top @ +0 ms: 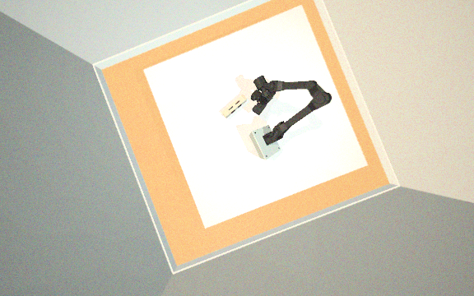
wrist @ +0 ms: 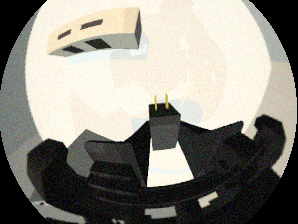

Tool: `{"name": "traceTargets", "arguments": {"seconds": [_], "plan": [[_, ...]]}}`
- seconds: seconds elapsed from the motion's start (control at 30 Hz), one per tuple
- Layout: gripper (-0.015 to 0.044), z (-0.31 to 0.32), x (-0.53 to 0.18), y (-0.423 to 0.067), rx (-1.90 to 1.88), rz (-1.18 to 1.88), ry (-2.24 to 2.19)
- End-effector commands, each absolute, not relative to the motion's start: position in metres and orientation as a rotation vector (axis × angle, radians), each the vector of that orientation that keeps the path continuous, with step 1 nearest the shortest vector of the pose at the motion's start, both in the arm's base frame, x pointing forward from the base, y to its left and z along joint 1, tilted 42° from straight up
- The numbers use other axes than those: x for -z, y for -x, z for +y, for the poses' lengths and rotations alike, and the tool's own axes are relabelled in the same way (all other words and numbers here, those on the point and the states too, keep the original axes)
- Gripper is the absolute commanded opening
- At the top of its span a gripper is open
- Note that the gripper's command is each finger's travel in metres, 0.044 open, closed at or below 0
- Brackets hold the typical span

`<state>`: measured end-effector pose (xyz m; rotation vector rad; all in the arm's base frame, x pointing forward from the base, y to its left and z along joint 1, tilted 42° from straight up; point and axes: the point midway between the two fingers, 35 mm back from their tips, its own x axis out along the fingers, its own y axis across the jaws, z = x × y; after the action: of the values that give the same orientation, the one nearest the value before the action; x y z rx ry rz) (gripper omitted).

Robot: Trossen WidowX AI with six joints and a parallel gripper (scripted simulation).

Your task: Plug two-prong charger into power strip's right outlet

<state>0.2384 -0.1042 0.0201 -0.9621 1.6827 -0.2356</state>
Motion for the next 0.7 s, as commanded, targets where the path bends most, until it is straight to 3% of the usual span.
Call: {"name": "traceTargets", "arguments": {"seconds": [0.0, 0.67], "plan": [[0.0000, -0.101, -0.019, -0.239, 0.246, 1.678, 0.955], [0.0000, -0.081, 0.020, -0.239, 0.295, 1.657, 0.893]]}}
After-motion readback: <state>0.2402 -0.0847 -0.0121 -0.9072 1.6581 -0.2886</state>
